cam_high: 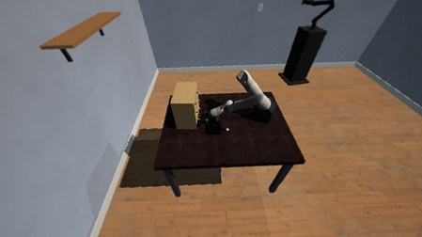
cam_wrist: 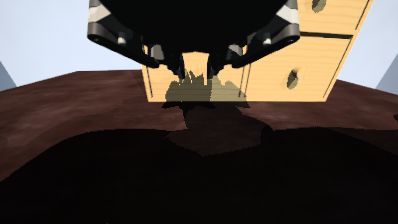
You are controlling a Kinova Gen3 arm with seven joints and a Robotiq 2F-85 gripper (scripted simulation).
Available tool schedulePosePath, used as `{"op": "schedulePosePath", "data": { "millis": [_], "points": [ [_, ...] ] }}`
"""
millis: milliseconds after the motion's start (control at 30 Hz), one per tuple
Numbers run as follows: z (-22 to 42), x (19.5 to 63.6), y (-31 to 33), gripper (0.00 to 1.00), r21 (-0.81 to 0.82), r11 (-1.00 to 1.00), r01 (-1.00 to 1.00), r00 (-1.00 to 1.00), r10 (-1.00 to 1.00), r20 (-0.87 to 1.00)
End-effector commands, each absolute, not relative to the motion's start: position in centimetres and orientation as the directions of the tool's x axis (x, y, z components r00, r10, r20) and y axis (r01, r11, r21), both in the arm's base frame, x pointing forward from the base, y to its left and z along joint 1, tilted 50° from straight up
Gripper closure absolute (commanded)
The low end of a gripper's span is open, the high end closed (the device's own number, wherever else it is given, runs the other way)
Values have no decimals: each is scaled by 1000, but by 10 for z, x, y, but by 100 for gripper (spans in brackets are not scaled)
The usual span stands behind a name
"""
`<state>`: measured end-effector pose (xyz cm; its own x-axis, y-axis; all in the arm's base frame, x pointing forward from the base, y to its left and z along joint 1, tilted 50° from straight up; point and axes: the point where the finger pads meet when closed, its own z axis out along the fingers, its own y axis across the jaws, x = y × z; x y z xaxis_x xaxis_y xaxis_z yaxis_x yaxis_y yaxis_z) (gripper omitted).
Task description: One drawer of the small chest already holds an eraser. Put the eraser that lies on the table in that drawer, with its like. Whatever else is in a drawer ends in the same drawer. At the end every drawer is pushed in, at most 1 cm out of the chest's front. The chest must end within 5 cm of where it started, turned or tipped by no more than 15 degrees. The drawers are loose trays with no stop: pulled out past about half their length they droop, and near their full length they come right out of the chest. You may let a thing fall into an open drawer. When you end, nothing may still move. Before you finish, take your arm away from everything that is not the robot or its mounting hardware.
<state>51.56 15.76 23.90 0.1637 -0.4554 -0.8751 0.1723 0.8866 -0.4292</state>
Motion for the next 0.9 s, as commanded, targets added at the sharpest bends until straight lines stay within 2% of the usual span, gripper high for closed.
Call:
{"op": "schedulePosePath", "data": {
  "millis": [0, 100, 133, 867],
  "points": [
    [240, 515, 158, 67, -428, 887, 172, 165, -454, -875],
    [240, 515, 158, 67, -428, 887, 172, 165, -454, -875],
    [240, 515, 158, 87, -428, 887, 172, 165, -454, -875],
    [240, 515, 158, 87, -428, 887, 172, 165, -454, -875]
  ]
}}
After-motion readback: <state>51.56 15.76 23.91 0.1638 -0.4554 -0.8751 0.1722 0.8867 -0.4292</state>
